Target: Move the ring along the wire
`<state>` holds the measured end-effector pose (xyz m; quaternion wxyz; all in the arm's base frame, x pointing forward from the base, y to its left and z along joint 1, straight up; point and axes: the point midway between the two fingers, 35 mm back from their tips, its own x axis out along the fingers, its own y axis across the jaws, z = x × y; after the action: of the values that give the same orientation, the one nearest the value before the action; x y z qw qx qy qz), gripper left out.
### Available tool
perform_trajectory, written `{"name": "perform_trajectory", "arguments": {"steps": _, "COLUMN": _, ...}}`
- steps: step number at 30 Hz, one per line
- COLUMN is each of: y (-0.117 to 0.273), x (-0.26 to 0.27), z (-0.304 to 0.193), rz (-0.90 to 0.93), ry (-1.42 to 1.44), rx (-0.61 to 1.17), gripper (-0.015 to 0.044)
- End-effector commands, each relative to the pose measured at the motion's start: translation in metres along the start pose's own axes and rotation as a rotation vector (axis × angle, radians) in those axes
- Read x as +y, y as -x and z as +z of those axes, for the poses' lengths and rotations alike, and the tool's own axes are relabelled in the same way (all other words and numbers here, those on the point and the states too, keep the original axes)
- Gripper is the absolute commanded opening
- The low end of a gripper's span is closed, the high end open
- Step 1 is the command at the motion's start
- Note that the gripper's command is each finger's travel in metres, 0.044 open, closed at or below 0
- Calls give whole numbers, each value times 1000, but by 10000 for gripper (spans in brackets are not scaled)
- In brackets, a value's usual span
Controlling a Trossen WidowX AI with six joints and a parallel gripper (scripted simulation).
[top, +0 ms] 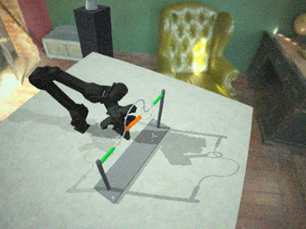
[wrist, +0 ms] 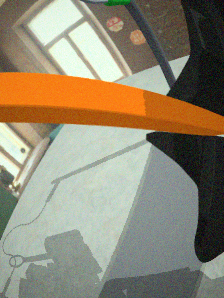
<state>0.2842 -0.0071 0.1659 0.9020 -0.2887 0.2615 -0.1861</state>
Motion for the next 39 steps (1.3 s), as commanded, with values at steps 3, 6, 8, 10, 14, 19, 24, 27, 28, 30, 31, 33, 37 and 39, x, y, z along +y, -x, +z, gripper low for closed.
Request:
{"name": "perform_trajectory", "arguments": {"steps": 3, "y": 3, "x": 21, "z": 3, "rz": 75, "ry": -118, "rx": 8, "gripper": -150}}
{"name": "perform_trajectory", "arguments": {"steps": 6, "y": 5, "x": 31, "z": 4, "rz": 112, "ry": -177, "rx": 13, "gripper": -150}}
{"name": "perform_trajectory", "arguments": {"steps": 8, "y": 6, "x": 39, "z": 6, "rz": 137, "ry": -214, "rx": 17, "gripper": -150}}
{"name": "perform_trajectory", "arguments": {"steps": 10, "y": 8, "x": 45, "z": 7, "rz": 160, "ry": -250, "rx": 20, "gripper": -150}}
{"name": "perform_trajectory", "arguments": {"steps": 14, "y": 12, "x": 59, "z": 11, "rz": 207, "ry": -324, "rx": 27, "gripper": -150}}
{"name": "perform_trajectory", "arguments": {"steps": 19, "y": 17, "x": 74, "z": 17, "rz": 258, "ry": -403, "rx": 35, "gripper": -150}}
{"name": "perform_trajectory", "arguments": {"steps": 24, "y": 22, "x": 84, "z": 22, "rz": 293, "ry": -458, "rx": 39, "gripper": -150}}
{"name": "perform_trajectory", "arguments": {"steps": 27, "y": 24, "x": 89, "z": 25, "rz": 309, "ry": -483, "rx": 41, "gripper": -150}}
{"name": "perform_trajectory", "arguments": {"steps": 28, "y": 26, "x": 92, "z": 26, "rz": 317, "ry": -494, "rx": 41, "gripper": -150}}
{"name": "perform_trajectory", "arguments": {"steps": 30, "y": 27, "x": 95, "z": 28, "rz": 325, "ry": -508, "rx": 42, "gripper": -150}}
{"name": "perform_trajectory", "arguments": {"steps": 31, "y": 28, "x": 97, "z": 29, "rz": 328, "ry": -513, "rx": 42, "gripper": -150}}
{"name": "perform_trajectory", "arguments": {"steps": 33, "y": 29, "x": 99, "z": 31, "rz": 334, "ry": -522, "rx": 43, "gripper": -150}}
{"name": "perform_trajectory", "arguments": {"steps": 37, "y": 32, "x": 104, "z": 34, "rz": 341, "ry": -535, "rx": 43, "gripper": -150}}
{"name": "perform_trajectory", "arguments": {"steps": 39, "y": 33, "x": 106, "z": 35, "rz": 343, "ry": -539, "rx": 42, "gripper": -150}}
